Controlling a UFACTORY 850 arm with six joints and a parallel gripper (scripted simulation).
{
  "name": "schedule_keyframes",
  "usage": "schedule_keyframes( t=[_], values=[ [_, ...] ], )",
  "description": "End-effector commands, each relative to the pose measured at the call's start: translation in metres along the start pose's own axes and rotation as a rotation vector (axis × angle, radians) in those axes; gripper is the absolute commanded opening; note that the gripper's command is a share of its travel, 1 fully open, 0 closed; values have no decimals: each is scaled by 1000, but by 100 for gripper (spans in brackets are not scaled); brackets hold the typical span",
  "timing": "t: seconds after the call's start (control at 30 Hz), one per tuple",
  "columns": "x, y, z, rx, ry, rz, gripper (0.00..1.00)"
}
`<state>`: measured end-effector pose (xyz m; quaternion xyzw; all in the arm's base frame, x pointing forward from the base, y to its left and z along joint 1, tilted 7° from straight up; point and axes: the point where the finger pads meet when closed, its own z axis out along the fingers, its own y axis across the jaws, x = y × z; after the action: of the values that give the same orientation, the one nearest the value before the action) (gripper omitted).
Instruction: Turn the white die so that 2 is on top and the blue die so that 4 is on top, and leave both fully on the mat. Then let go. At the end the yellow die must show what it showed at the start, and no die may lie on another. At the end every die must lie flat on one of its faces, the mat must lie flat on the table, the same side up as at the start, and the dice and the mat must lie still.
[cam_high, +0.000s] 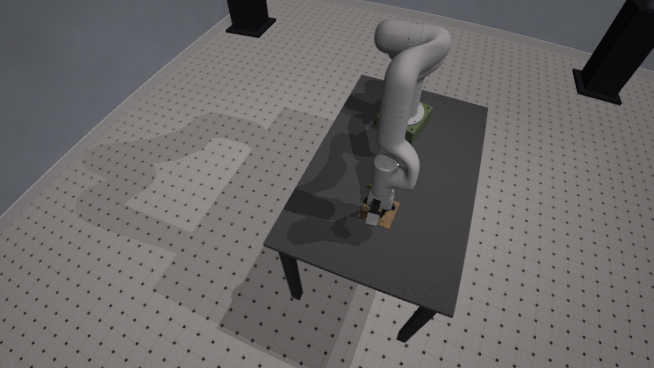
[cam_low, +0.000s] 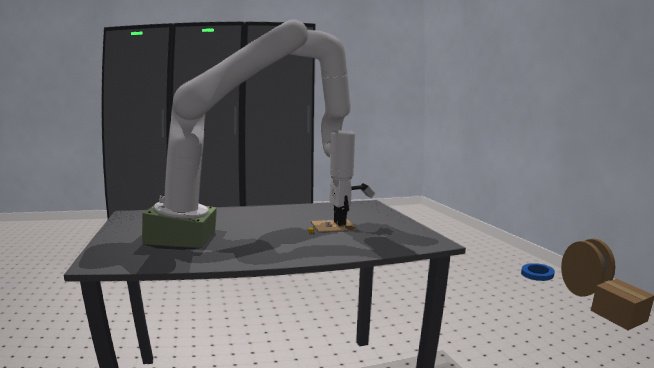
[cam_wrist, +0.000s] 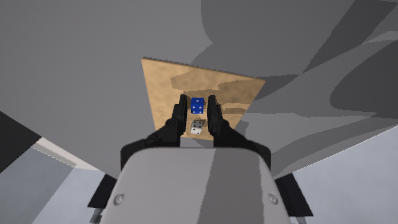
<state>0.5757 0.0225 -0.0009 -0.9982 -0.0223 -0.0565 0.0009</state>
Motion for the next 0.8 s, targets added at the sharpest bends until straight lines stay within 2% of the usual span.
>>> schedule_keyframes(
  t=[0.0, 0.2, 0.4, 0.47, 0.77],
  values=[
    [1, 0, -1, -39, 2, 0, 31],
    [1, 0, -4, -39, 2, 0, 31],
    [1, -1, -24, -39, 2, 0, 31],
    [1, -1, -24, -39, 2, 0, 31],
    [1, -3, -71, -39, 2, 0, 31]
  ],
)
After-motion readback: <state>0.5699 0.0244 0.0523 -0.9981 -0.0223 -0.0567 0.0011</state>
